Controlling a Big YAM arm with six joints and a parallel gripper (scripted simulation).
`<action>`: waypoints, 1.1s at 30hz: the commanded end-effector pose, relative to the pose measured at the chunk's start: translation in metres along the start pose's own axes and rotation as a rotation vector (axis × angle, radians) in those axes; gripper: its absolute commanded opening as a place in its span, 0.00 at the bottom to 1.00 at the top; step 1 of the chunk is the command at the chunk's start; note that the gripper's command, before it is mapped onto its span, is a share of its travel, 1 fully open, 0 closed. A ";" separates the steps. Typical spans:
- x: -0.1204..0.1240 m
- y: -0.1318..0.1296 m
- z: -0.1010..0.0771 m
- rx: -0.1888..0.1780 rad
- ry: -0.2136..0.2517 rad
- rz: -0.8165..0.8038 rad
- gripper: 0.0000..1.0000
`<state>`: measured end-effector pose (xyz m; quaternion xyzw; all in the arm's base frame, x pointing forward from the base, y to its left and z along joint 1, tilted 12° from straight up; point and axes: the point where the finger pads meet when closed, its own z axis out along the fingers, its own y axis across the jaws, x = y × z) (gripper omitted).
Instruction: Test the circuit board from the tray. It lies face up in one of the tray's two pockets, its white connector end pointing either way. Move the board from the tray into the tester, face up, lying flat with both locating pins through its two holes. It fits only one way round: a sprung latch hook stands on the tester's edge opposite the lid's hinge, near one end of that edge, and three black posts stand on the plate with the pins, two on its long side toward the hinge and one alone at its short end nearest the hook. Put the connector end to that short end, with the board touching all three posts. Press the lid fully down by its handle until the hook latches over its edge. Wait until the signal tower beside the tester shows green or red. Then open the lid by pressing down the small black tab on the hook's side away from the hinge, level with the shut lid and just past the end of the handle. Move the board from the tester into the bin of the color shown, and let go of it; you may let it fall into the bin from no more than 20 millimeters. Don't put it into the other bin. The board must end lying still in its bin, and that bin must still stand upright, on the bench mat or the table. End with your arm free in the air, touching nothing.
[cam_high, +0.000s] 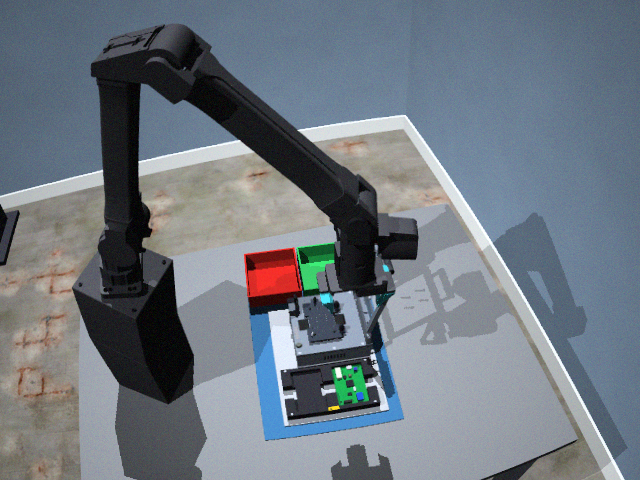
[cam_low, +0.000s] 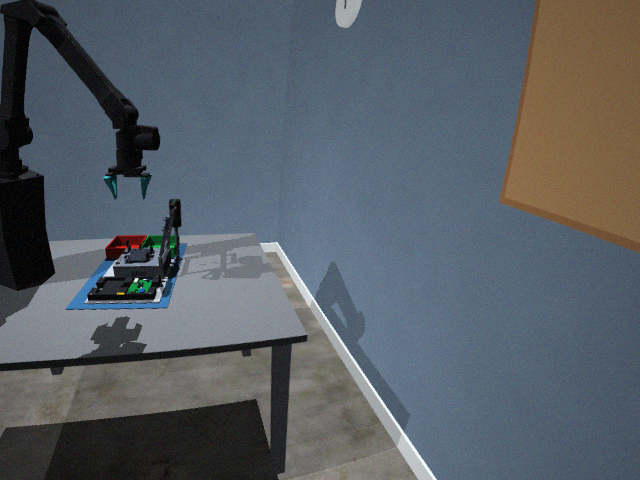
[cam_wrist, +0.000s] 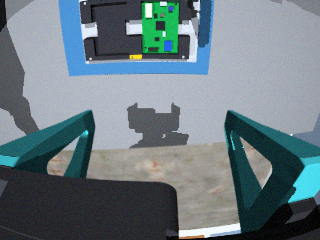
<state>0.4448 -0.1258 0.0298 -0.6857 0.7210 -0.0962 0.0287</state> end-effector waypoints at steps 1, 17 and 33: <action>-0.001 -0.018 -0.014 0.039 0.005 -0.002 0.92; -0.002 -0.003 0.013 0.006 0.000 -0.004 0.92; 0.008 -0.019 0.100 0.037 0.008 0.001 0.92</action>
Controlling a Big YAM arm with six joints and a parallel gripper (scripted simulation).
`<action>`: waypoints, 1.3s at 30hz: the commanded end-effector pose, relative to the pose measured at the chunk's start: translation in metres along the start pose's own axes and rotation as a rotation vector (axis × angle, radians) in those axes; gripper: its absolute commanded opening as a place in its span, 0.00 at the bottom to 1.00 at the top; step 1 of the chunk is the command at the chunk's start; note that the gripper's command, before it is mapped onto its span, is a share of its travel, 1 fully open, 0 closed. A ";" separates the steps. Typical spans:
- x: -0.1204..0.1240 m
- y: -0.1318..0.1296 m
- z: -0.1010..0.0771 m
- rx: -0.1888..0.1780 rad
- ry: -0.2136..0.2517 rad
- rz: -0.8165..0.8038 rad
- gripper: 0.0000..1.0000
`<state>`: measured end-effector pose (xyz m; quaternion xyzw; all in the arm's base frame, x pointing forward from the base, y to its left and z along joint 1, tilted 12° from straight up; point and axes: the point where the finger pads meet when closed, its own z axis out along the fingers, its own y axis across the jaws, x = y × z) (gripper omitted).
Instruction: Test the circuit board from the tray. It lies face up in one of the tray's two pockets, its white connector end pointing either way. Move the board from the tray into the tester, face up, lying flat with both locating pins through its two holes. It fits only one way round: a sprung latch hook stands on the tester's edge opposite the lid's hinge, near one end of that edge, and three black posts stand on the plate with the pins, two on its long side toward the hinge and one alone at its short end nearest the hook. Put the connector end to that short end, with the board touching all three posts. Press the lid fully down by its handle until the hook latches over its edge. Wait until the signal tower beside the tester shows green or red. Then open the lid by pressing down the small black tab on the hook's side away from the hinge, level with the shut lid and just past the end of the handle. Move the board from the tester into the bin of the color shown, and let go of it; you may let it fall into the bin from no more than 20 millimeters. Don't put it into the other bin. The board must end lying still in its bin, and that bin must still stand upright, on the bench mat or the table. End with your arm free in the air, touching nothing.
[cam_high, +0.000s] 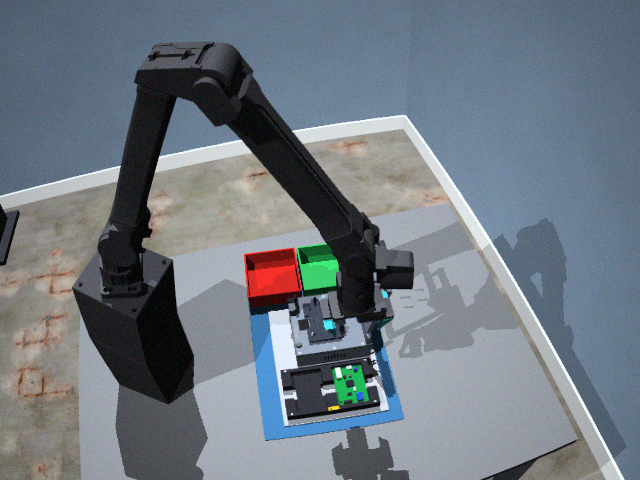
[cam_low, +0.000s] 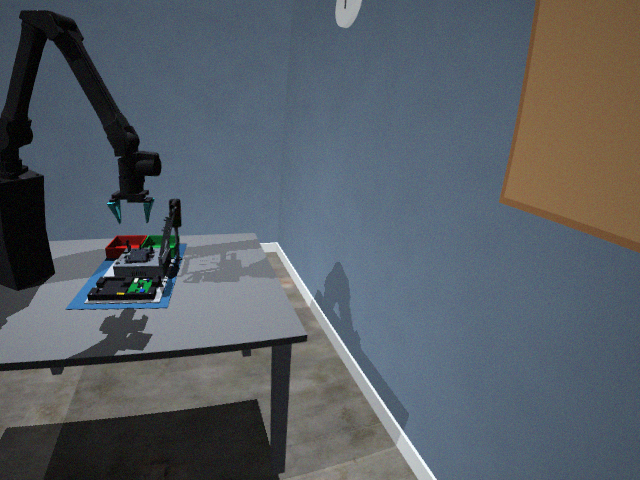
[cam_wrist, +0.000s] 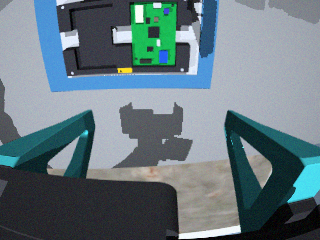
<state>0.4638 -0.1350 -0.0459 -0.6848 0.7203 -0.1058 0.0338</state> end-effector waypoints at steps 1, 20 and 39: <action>0.006 -0.013 0.031 0.015 0.001 -0.001 0.92; 0.004 -0.002 0.165 0.002 -0.001 0.001 0.92; 0.000 0.011 0.190 -0.023 -0.007 0.001 0.92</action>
